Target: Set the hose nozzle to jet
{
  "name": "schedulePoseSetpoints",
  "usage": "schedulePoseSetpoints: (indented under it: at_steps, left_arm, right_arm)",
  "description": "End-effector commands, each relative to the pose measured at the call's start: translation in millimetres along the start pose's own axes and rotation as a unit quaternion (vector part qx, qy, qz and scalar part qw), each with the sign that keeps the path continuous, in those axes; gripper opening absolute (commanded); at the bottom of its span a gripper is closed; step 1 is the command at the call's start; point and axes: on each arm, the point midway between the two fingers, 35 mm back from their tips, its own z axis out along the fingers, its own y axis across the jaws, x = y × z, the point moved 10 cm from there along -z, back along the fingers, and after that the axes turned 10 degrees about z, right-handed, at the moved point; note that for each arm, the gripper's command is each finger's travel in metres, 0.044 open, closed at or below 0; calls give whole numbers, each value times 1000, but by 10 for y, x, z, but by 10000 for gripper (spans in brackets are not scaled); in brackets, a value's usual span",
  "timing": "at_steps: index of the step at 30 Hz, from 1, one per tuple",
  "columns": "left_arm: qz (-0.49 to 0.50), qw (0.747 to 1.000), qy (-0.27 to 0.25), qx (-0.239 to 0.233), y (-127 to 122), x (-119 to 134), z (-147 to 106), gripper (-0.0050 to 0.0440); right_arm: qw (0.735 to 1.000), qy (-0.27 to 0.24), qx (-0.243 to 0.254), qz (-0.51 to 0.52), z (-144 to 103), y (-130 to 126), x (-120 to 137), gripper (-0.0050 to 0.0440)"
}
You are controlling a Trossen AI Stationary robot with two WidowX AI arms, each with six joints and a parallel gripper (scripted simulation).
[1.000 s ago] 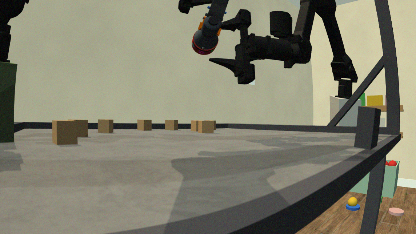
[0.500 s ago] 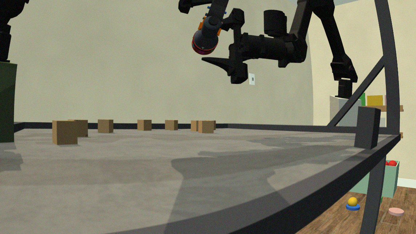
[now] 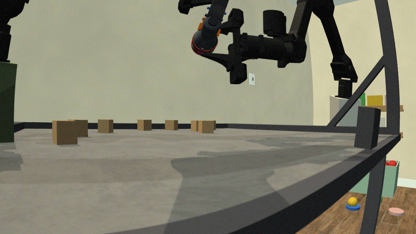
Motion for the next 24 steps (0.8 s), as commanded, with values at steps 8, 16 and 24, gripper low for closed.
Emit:
schedulePoseSetpoints:
  at_steps: [8,16,24]
  left_arm:
    - [24,999,-22,-5,10,-161,-18,167]
    - [24,999,-22,-5,10,-161,-18,167]
    - [24,999,-22,-5,10,-161,-18,167]
  right_arm:
    - [998,-5,56,4,22,226,61,0]
    - [994,-11,105,6,46,361,91,0]
    - [988,-18,151,7,82,486,118,0]
